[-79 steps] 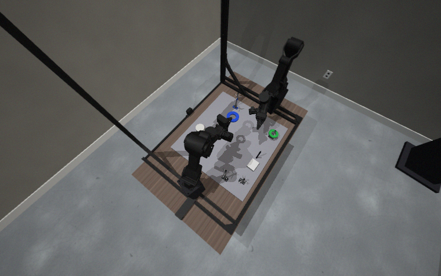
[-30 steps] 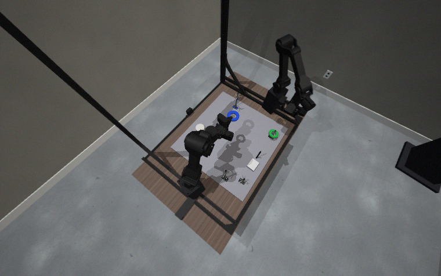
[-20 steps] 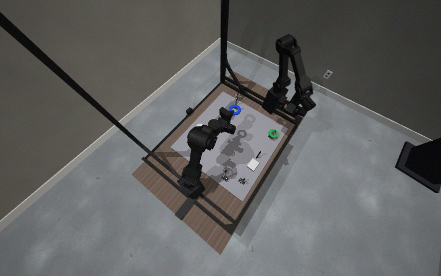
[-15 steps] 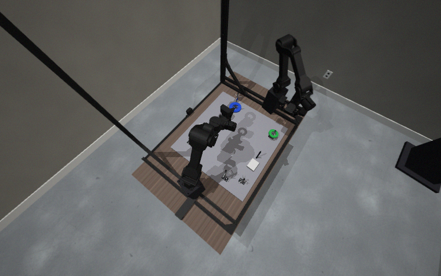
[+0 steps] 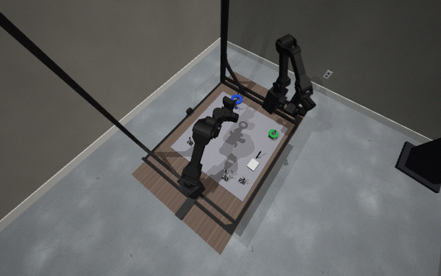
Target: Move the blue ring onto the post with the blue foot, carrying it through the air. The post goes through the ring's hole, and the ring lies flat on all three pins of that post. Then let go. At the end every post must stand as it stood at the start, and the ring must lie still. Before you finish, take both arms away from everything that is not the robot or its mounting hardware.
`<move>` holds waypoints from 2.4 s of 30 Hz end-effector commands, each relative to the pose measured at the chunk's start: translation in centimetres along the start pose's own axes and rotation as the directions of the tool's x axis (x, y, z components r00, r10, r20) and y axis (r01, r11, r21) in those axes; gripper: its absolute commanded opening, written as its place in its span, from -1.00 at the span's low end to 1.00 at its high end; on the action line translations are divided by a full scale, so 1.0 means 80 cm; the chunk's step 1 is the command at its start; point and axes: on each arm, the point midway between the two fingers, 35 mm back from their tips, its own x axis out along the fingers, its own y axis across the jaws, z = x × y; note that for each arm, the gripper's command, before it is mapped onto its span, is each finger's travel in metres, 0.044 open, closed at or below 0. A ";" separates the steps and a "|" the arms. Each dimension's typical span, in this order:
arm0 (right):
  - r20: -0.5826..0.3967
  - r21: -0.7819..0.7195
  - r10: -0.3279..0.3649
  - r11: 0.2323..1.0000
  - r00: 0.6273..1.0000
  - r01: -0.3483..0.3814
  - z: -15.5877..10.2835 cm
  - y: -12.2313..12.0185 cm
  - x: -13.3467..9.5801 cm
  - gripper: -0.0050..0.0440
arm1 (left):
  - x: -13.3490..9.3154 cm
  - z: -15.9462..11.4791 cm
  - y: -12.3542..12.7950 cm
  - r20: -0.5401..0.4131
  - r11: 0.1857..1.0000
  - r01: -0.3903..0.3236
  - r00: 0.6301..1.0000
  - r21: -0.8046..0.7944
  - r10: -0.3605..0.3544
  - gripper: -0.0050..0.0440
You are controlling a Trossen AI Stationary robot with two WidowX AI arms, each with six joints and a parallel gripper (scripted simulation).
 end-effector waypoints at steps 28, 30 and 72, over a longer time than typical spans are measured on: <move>-0.011 0.006 -0.006 1.000 1.000 0.006 -0.047 -0.032 0.101 -0.80 | -0.001 0.001 0.000 0.003 1.000 0.002 1.000 -0.003 -0.002 0.84; -0.011 0.006 -0.006 1.000 1.000 0.006 -0.051 -0.035 0.109 -0.80 | -0.001 0.001 0.000 0.003 1.000 0.002 1.000 -0.003 -0.002 0.84; 0.234 0.005 0.038 0.999 0.972 -0.041 -0.092 -0.057 0.188 -0.80 | -0.001 0.001 0.000 0.003 1.000 0.002 1.000 -0.003 -0.002 0.84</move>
